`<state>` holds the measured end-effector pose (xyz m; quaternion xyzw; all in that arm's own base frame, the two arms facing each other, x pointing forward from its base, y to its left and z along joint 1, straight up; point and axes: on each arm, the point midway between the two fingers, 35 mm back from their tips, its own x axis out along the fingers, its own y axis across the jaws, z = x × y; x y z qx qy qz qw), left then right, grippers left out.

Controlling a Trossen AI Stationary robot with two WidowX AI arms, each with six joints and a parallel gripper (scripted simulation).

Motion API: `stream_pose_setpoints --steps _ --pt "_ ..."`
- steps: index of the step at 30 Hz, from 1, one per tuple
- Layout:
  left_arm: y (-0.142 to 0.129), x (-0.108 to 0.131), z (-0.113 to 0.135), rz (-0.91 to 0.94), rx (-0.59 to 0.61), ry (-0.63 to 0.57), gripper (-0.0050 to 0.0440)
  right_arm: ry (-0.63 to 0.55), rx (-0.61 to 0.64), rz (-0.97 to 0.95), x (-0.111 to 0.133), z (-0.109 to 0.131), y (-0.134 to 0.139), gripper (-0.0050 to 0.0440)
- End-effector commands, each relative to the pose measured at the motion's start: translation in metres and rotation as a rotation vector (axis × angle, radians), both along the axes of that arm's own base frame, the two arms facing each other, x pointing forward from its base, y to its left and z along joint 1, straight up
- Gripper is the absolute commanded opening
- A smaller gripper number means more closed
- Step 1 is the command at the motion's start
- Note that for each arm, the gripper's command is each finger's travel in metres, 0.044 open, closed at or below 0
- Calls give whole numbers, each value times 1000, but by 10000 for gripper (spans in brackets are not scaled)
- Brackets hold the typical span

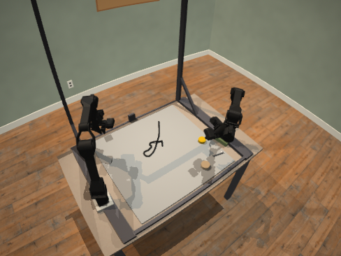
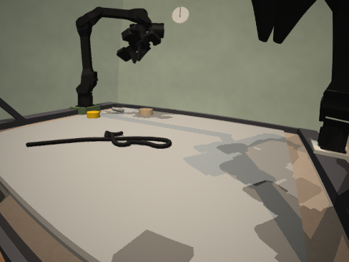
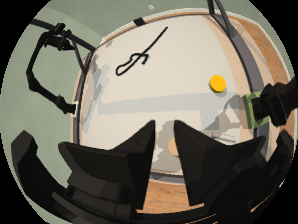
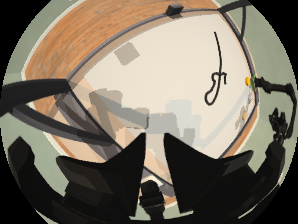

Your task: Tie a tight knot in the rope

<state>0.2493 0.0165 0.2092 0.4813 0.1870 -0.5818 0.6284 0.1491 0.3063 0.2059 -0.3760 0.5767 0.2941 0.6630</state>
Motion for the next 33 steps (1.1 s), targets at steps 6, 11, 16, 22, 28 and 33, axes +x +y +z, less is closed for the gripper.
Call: stream_pose_setpoints --steps 6,11,16,22,28,33 --pt "-28 38 -19 -97 117 51 85 -10 23 -3 0 8 -1 85" --pt "-63 66 -40 -167 211 79 85 -10 23 -3 0 8 -1 85" --pt "-100 86 -58 -216 288 81 85 -10 23 -3 0 8 -1 85" --pt "-150 103 -81 -269 380 65 85 -10 23 -3 0 8 -1 85" --pt "-206 110 -107 -317 470 29 85 -10 23 -3 0 8 -1 85" --pt "-236 109 -121 -337 510 3 85 -10 23 -3 0 8 -1 85"
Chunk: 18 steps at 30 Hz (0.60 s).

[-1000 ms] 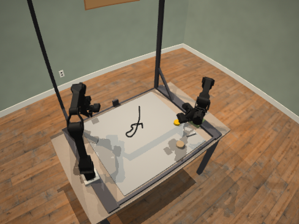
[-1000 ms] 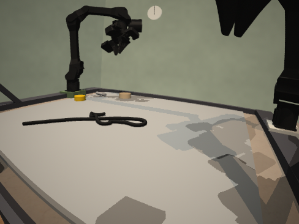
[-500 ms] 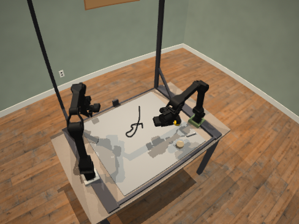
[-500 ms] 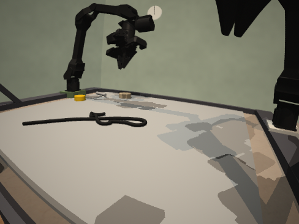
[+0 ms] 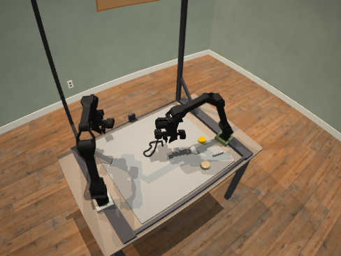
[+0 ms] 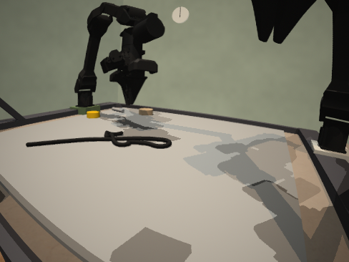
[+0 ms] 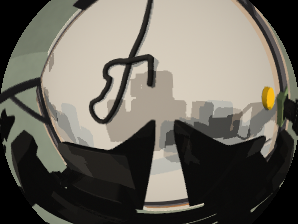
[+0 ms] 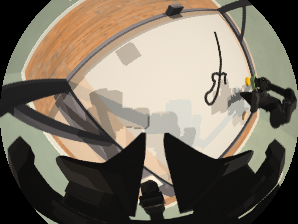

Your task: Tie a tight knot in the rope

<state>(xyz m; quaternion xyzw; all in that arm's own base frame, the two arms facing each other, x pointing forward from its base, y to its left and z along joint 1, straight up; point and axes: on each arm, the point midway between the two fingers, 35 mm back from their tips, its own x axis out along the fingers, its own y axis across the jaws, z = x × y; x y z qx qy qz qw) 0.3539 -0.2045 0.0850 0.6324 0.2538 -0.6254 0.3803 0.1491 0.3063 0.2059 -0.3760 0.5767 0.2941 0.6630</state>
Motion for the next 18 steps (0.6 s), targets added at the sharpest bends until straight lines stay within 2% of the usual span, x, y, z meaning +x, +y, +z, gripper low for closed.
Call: stream_pose_setpoints --steps 1,8,18 --pt "-15 4 3 -7 5 -41 85 -10 23 -3 0 8 -1 85" --pt "-46 0 -10 -34 36 -73 85 -10 23 -3 0 8 -1 85" --pt "-53 -1 -13 -40 42 -80 85 -10 23 -3 0 8 -1 85"
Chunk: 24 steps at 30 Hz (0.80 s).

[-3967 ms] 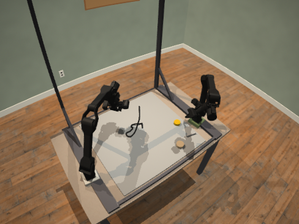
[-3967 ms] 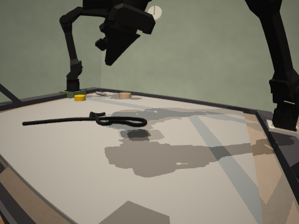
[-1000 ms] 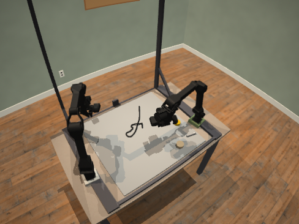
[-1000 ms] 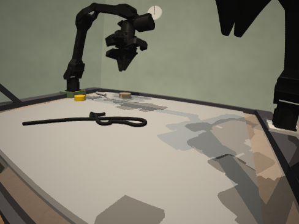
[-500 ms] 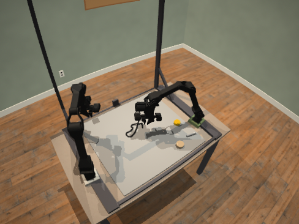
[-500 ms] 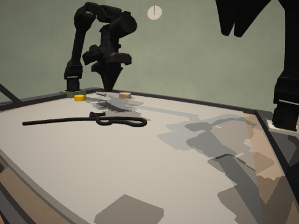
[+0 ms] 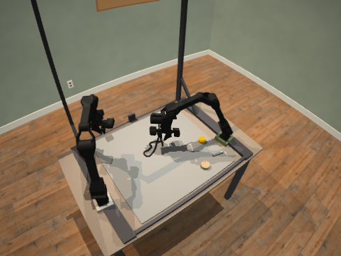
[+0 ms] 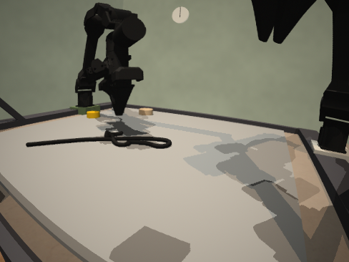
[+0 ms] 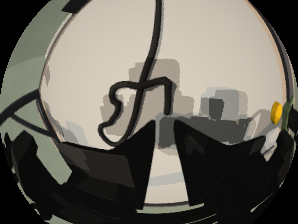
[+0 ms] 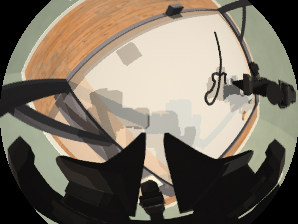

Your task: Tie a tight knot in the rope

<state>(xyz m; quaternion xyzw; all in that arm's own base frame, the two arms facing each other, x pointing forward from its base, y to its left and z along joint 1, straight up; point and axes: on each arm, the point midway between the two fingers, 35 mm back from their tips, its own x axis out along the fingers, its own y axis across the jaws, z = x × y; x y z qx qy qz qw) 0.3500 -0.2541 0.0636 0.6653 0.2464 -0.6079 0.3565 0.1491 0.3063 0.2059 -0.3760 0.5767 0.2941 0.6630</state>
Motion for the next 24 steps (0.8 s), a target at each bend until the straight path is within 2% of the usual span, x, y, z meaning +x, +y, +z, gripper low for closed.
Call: stream_pose_setpoints --steps 1,5,10,24 --pt "-3 3 8 1 -13 -23 85 -10 23 -3 0 8 -1 85" --pt "-3 3 5 1 -13 -23 85 -10 23 -3 0 8 -1 85" --pt "-4 4 -16 1 -13 -23 85 -10 23 -3 0 8 -1 85" --pt "-4 4 -22 1 -13 -23 85 -10 23 -3 0 8 -1 85"
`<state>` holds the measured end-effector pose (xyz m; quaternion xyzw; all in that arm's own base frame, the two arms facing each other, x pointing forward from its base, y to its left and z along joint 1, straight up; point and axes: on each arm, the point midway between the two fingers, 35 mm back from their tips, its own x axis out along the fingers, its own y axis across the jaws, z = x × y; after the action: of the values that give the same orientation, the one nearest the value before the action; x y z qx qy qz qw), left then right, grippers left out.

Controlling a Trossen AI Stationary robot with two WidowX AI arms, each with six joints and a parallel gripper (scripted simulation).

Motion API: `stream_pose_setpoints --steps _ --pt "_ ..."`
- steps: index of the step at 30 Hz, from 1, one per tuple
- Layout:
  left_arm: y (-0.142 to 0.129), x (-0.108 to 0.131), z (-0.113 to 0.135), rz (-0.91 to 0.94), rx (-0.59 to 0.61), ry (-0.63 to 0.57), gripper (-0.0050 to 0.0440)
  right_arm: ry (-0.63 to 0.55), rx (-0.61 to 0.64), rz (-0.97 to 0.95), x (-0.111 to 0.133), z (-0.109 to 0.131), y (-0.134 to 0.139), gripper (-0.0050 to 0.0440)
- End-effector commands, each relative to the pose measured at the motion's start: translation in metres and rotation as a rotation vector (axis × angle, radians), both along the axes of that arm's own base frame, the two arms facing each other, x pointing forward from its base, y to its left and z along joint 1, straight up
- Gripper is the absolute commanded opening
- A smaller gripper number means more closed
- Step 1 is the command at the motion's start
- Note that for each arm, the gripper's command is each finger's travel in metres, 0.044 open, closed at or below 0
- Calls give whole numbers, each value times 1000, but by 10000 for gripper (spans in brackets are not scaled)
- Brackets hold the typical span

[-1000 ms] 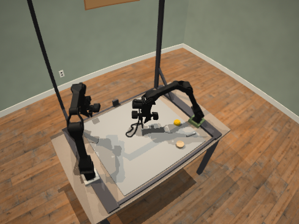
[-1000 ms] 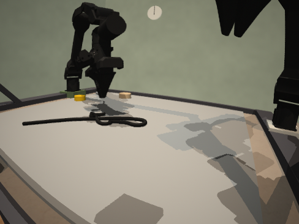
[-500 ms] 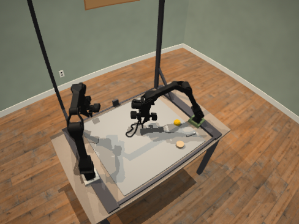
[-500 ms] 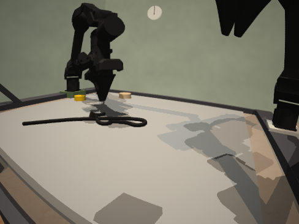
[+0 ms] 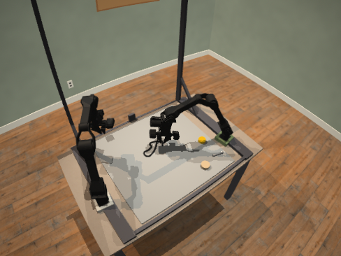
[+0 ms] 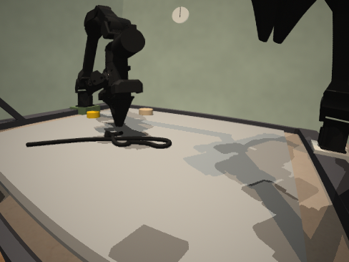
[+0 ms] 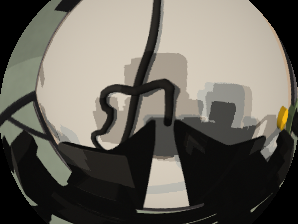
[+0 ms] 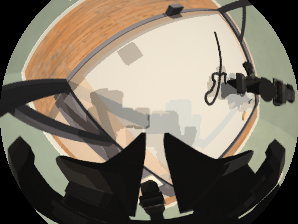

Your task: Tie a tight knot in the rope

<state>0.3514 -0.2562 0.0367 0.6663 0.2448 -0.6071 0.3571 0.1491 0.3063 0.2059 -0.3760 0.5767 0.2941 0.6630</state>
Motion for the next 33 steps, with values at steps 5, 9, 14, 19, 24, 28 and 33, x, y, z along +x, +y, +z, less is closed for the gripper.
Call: stream_pose_setpoints --steps 5,9,14,19,24,28,33 --pt "-2 2 -3 3 -11 -19 85 -10 23 -3 0 8 -1 85" --pt "-2 3 -7 3 -11 -19 85 -10 23 -3 0 8 -1 85" --pt "-2 3 -10 3 -11 -19 85 -10 23 -3 0 8 -1 85" --pt "-2 3 -10 3 -11 -19 85 -10 23 -3 0 8 -1 85" --pt "-2 3 -10 3 -11 -19 20 -10 23 -3 0 8 -1 85" --pt "-2 3 -10 3 -11 -19 20 -10 23 -3 0 8 -1 85" --pt "-2 3 -10 3 -11 -19 20 -10 23 -3 0 8 -1 85"
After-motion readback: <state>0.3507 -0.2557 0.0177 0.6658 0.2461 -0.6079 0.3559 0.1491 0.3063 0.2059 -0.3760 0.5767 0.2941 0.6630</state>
